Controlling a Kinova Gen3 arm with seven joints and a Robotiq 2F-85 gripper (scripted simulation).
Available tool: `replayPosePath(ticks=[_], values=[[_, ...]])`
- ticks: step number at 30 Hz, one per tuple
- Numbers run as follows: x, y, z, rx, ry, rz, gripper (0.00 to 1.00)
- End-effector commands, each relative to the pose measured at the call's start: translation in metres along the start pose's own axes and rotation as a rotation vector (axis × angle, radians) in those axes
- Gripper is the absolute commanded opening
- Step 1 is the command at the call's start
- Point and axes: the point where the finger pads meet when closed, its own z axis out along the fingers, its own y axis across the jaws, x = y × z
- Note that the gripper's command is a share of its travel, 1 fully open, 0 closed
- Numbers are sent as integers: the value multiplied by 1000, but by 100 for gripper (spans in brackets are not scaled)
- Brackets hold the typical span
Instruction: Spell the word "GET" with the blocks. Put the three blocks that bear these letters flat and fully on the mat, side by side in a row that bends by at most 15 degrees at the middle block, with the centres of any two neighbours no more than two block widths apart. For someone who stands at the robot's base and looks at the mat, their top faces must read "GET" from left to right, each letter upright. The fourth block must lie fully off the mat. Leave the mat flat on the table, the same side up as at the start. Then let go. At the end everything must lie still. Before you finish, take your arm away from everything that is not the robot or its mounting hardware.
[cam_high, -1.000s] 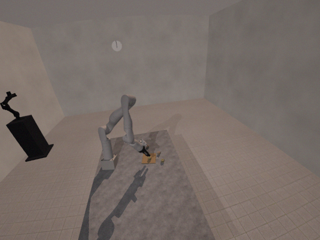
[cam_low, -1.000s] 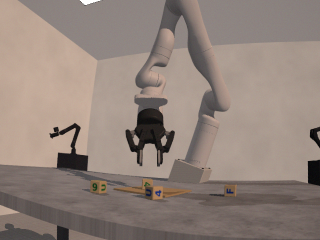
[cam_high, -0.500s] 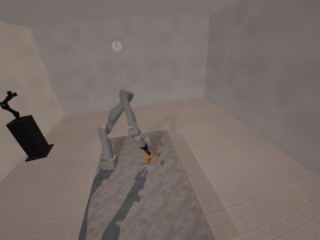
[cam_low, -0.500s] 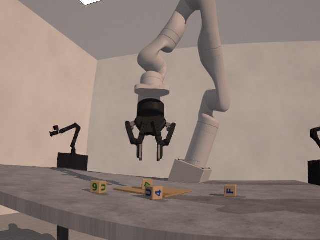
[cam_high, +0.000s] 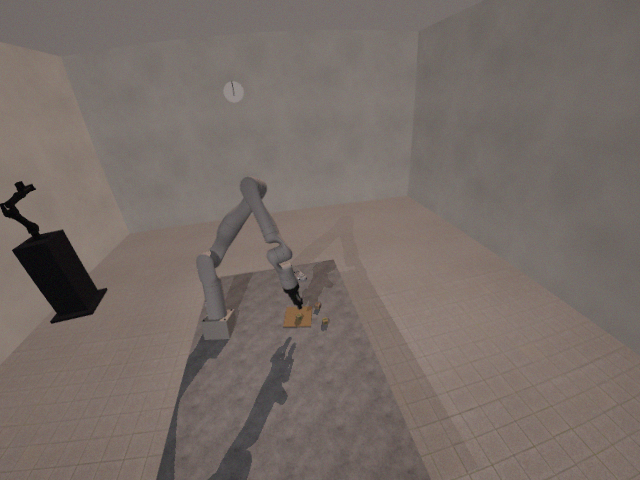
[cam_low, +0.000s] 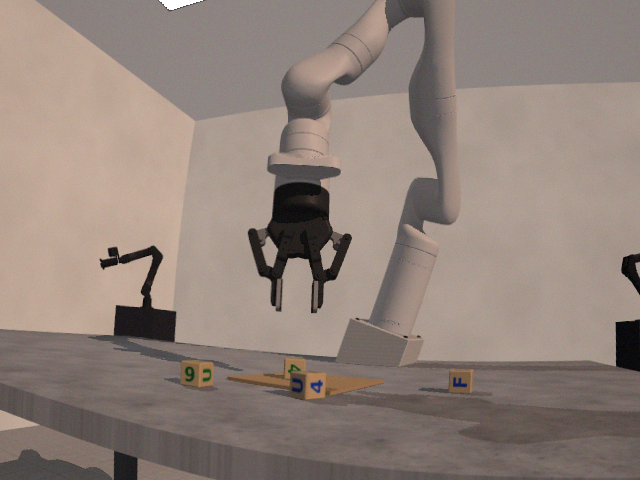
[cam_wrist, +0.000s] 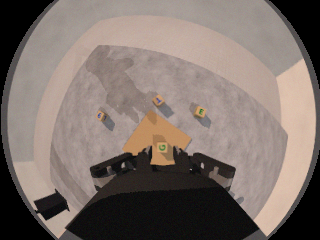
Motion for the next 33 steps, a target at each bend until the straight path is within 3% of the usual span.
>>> replayPosePath(ticks=[1,10,30,31,33], values=[[9,-3,0,0,-26,-26,41],[9,-4,-2,0,-113,-26,41],[9,-3,-4,-6,-156,-24,41],[9,-3,-4,-6,-156,-24,100],[9,-3,-4,-6,-156,-24,100]])
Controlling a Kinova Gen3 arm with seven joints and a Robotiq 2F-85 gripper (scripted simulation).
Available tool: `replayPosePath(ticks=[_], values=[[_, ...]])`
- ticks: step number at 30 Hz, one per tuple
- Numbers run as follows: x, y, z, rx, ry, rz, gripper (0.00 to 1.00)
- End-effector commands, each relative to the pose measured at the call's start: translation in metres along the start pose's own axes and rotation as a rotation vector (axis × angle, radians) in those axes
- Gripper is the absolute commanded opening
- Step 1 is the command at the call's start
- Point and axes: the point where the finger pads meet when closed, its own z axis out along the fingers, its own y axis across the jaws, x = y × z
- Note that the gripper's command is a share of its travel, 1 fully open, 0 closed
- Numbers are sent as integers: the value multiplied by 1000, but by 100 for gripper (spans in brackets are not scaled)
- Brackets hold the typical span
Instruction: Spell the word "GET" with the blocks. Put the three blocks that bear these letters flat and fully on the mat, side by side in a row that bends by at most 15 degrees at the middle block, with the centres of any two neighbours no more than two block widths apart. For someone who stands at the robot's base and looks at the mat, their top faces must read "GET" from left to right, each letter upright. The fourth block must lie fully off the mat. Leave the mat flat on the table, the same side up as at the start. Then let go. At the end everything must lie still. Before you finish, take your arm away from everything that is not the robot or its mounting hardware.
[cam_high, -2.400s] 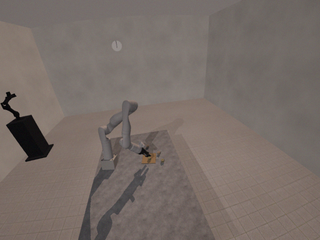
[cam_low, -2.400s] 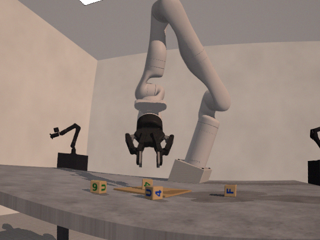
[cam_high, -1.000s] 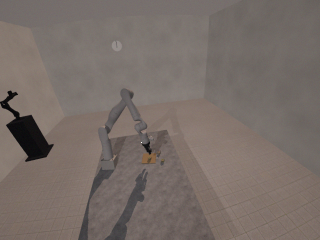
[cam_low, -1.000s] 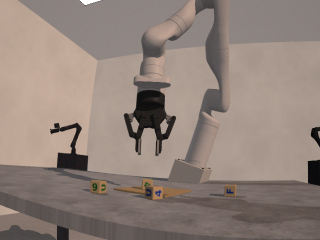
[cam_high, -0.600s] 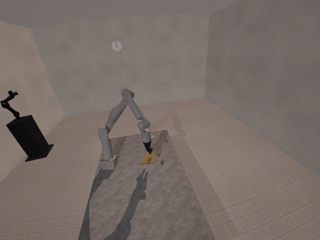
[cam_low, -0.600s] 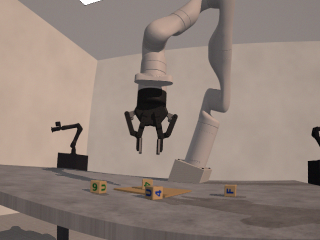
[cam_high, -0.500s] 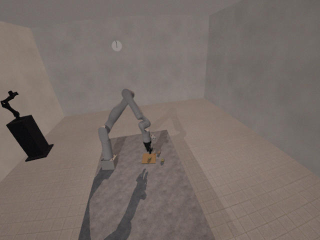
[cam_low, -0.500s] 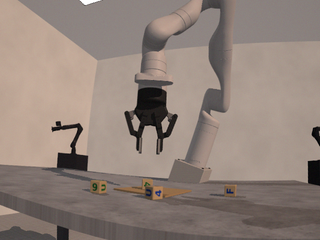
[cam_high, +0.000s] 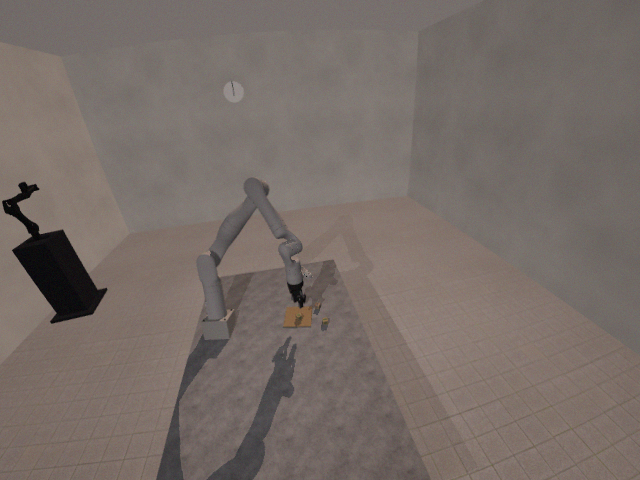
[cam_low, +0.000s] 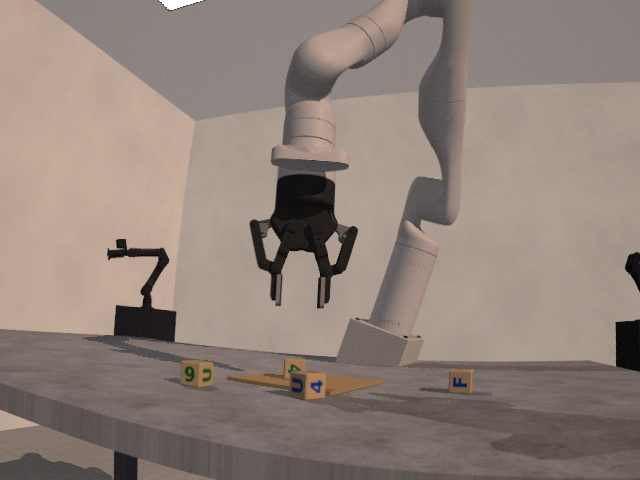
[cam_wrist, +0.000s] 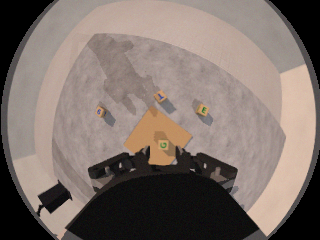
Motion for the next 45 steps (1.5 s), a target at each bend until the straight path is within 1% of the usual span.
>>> replayPosePath(ticks=[1,17,23,28,30,37,45], values=[[0,0,-1,-1,1,0,100],[0,0,0,0,1,26,100],[-1,0,0,2,-1,105,100],[-3,0,1,4,-3,220,100],[-3,0,1,4,-3,220,100],[-6,-1,2,7,-7,448,100],[-8,-1,4,8,-10,768,100]])
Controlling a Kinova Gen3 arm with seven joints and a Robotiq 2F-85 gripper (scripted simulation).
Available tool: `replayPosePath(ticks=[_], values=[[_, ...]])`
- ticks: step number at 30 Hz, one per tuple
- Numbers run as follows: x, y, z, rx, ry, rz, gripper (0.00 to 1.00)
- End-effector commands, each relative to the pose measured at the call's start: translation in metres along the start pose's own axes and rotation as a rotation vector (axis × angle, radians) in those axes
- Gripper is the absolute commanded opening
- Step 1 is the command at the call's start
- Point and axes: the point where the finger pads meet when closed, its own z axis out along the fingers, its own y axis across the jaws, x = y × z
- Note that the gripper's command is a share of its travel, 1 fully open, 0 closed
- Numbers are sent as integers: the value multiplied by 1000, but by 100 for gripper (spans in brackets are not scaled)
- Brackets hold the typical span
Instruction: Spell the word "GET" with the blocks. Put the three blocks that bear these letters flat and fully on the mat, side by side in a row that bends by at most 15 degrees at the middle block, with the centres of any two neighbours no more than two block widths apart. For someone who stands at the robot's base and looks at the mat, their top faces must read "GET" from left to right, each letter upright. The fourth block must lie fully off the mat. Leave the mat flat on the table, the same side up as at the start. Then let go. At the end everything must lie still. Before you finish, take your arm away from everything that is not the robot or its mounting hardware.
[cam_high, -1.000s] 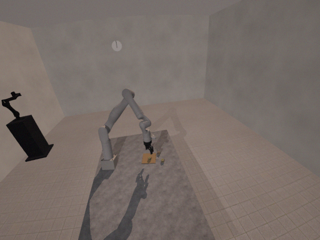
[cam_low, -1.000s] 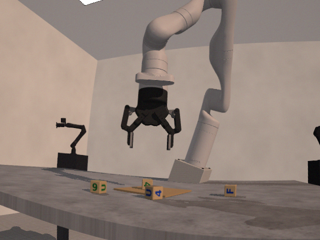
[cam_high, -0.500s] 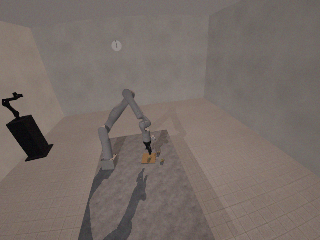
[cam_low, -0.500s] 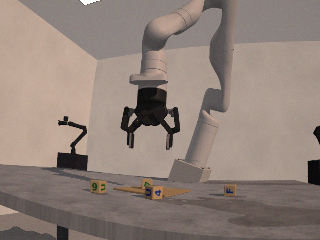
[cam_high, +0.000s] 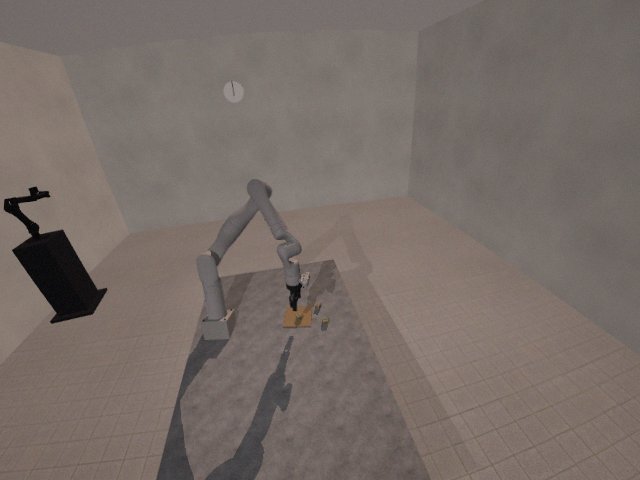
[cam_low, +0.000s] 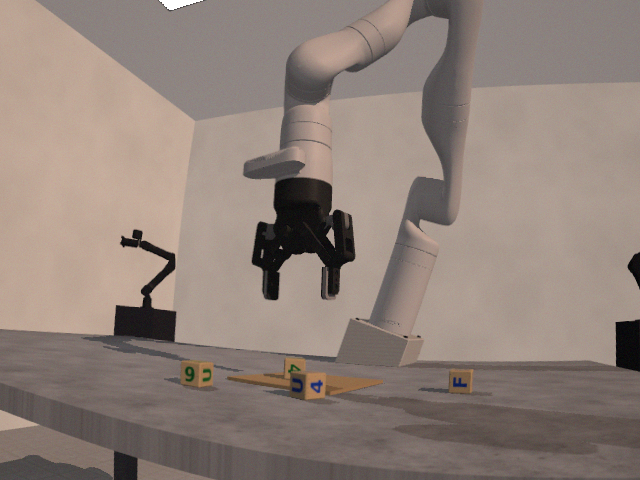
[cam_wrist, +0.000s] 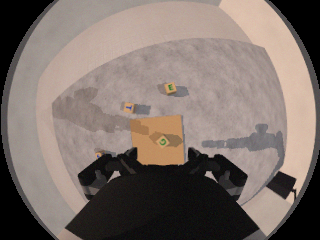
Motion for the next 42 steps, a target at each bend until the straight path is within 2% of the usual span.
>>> replayPosePath(ticks=[1,2,17,19,30,42], values=[[-1,-1,2,-5,-8,37,100],[-1,-1,2,-5,-8,37,100],[-2,1,2,-6,1,604,100],[-2,1,2,-6,1,604,100],[-1,1,1,-4,8,828,100],[-1,1,1,-3,10,872,100]])
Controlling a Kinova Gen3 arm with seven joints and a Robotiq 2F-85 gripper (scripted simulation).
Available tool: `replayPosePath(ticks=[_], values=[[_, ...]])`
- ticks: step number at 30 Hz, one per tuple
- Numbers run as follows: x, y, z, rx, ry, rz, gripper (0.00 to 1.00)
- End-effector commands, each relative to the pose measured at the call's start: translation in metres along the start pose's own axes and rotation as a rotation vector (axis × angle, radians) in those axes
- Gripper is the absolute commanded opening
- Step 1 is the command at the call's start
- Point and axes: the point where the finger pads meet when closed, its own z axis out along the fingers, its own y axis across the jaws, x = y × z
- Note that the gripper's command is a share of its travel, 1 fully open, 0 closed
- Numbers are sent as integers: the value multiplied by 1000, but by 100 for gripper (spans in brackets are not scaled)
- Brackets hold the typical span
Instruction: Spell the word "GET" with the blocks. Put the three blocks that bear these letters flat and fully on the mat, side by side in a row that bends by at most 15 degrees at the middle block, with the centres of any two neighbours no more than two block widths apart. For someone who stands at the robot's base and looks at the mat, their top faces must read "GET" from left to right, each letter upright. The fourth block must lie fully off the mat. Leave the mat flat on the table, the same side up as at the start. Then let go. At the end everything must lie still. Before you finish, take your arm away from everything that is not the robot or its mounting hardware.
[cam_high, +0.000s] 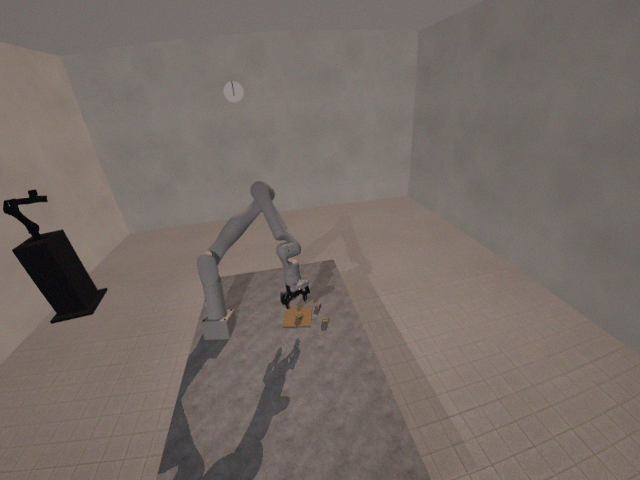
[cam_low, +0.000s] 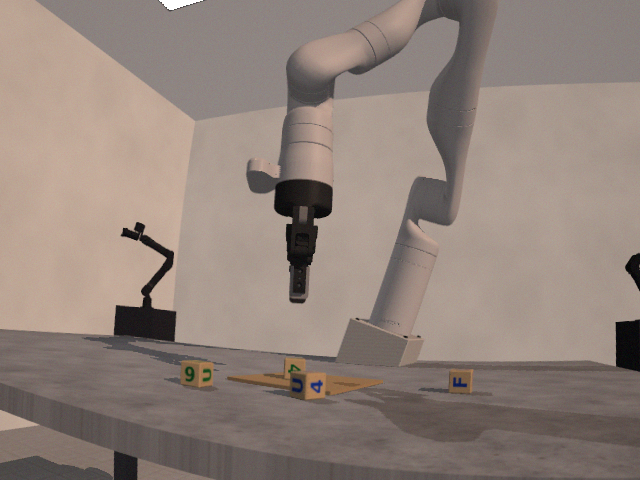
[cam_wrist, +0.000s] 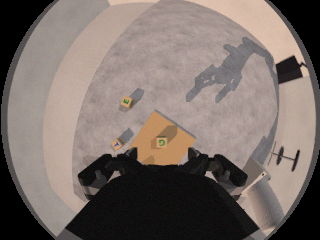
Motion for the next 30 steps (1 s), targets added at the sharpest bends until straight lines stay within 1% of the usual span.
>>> replayPosePath(ticks=[1,2,30], values=[[0,0,-1,1,1,0,100],[0,0,-1,1,1,0,62],[0,0,-1,1,1,0,62]])
